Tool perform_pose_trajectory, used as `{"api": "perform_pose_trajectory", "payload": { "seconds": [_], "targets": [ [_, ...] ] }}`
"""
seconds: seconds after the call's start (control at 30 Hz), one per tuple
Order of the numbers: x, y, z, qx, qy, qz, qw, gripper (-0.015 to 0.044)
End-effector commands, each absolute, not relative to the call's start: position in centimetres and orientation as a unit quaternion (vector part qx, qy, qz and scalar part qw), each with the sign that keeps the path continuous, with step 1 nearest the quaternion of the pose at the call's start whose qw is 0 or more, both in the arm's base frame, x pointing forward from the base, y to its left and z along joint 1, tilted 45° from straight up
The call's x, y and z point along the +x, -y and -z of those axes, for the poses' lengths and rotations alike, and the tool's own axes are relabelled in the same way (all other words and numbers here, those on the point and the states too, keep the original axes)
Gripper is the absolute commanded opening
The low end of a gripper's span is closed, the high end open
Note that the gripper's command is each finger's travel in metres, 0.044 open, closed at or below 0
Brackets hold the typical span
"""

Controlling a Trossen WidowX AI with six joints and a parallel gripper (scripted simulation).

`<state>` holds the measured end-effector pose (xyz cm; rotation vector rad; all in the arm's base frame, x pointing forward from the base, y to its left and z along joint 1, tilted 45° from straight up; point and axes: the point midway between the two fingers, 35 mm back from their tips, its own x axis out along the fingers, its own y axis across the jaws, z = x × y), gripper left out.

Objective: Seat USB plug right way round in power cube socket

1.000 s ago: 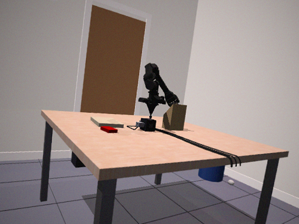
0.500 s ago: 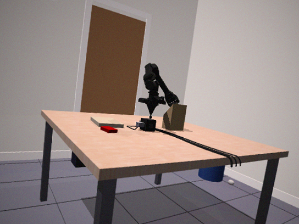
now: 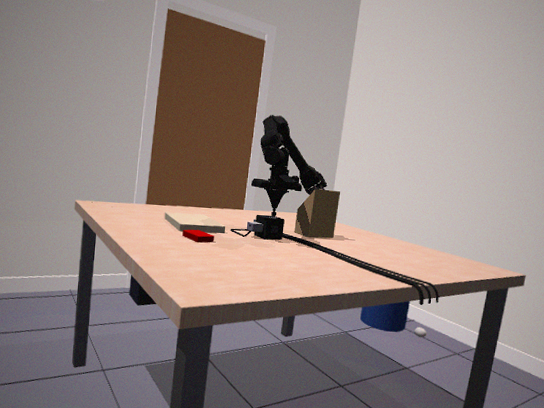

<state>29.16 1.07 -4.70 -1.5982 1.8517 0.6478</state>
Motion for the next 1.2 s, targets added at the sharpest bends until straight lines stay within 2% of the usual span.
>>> {"api": "perform_pose_trajectory", "payload": {
  "seconds": [0.0, 1.17],
  "targets": [
    [29.19, -0.99, 4.74, -0.605, -0.697, -0.244, 0.299, 0.0],
    [29.16, -0.7, 5.03, -0.605, -0.697, -0.244, 0.299, 0.0]
  ]
}}
